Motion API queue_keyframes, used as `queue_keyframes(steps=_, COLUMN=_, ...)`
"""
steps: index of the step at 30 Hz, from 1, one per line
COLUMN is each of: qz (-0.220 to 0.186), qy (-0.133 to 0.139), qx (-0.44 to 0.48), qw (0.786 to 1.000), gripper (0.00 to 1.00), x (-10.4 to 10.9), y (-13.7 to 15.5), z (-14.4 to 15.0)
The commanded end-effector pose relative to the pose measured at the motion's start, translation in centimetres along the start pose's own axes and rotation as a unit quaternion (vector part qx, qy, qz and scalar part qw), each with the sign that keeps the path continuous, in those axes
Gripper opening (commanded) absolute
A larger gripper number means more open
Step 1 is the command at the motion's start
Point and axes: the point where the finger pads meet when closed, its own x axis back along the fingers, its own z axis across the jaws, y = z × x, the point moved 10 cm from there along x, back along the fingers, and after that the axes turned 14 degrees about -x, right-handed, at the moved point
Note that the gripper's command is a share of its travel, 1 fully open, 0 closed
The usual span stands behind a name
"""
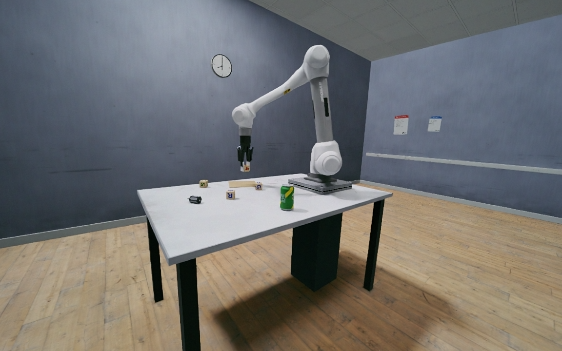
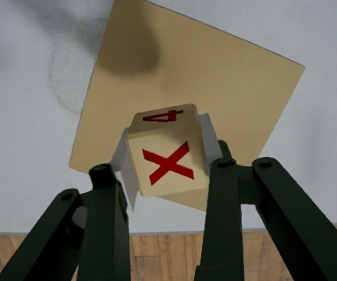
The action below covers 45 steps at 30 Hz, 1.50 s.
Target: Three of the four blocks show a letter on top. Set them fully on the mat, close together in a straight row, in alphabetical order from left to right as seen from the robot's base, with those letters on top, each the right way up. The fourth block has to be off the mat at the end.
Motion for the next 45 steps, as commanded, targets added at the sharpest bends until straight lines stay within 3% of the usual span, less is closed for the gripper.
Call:
queue_keyframes(steps=1, qz=-0.001, qy=0.003, qx=0.0, qw=1.0, gripper=0.33, x=0.6, y=0.2, z=0.2)
queue_keyframes(steps=12, qz=0.0, qy=0.002, qx=0.091, qw=0.996, gripper=0.33, x=0.5, y=0.9, z=0.0)
queue_keyframes(steps=25, qz=0.001, qy=0.002, qx=0.305, qw=0.952, gripper=0.33, x=0.4, y=2.4, z=-0.4)
queue_keyframes(steps=27, qz=0.001, qy=0.002, qx=0.305, qw=0.952, gripper=0.33, x=0.4, y=2.4, z=-0.4)
queue_keyframes(steps=42, qz=0.0, qy=0.002, qx=0.54, qw=0.842, gripper=0.33, x=0.4, y=4.2, z=-0.9)
queue_keyframes(steps=44, qz=0.0, qy=0.002, qx=0.54, qw=0.842, gripper=0.33, x=0.4, y=4.2, z=-0.9)
queue_keyframes(steps=45, qz=0.0, qy=0.002, qx=0.573, qw=0.819, gripper=0.33, x=0.4, y=4.5, z=-1.0)
